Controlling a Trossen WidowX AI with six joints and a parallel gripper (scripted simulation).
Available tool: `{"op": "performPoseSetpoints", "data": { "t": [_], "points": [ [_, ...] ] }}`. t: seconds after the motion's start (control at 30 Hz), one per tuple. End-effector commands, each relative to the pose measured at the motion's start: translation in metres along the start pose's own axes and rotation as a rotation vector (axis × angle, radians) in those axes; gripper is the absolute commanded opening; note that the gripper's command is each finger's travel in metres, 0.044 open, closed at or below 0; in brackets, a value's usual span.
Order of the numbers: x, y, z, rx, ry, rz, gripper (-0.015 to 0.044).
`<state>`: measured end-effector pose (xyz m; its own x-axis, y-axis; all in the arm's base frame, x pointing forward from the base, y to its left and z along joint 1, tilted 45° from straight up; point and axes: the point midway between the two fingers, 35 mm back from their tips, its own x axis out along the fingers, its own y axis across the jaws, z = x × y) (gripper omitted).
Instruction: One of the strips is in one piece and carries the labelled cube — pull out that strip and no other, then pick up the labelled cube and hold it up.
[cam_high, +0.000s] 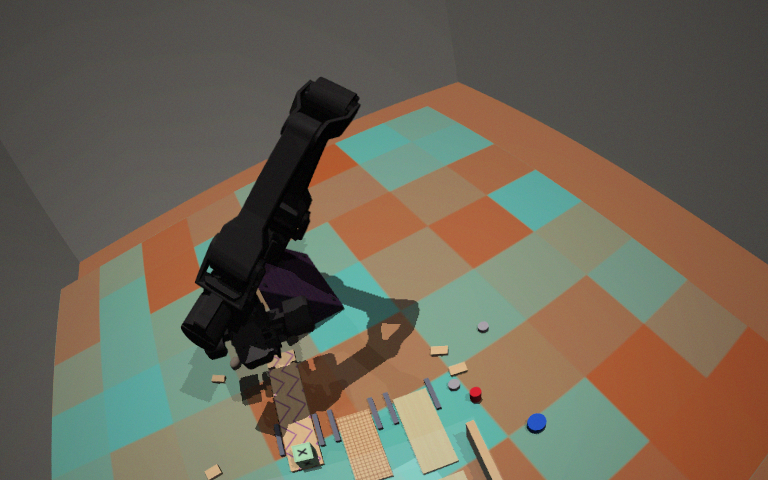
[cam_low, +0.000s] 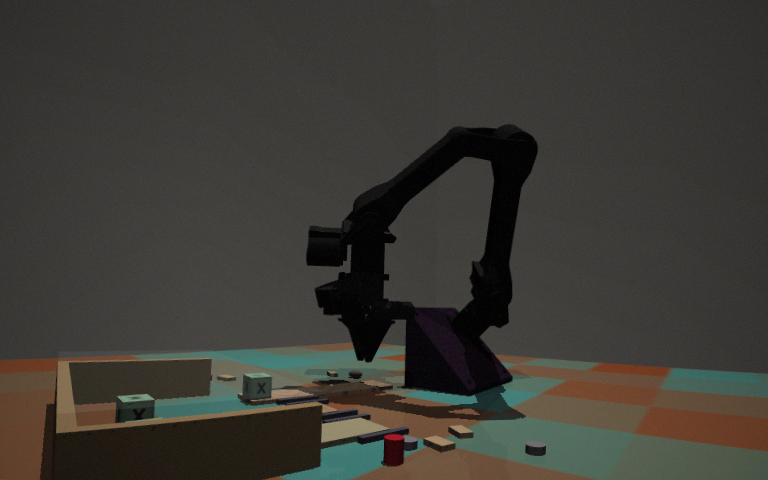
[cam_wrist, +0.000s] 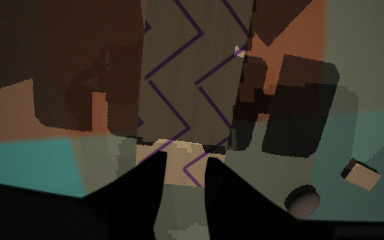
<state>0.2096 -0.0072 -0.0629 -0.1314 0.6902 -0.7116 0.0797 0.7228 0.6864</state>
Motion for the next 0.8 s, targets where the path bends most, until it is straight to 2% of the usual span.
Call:
{"op": "performPoseSetpoints", "data": {
  "t": [0.0,0.33,0.77],
  "points": [
    [-0.002,0.001,0.015,0.002,-0.003,0.003,0.0184],
    [-0.007,0.001,0.051,0.000,-0.004,0.003,0.0440],
    [-0.013,0.002,0.098,-0.001,-0.006,0.003,0.0440]
  ]
}}
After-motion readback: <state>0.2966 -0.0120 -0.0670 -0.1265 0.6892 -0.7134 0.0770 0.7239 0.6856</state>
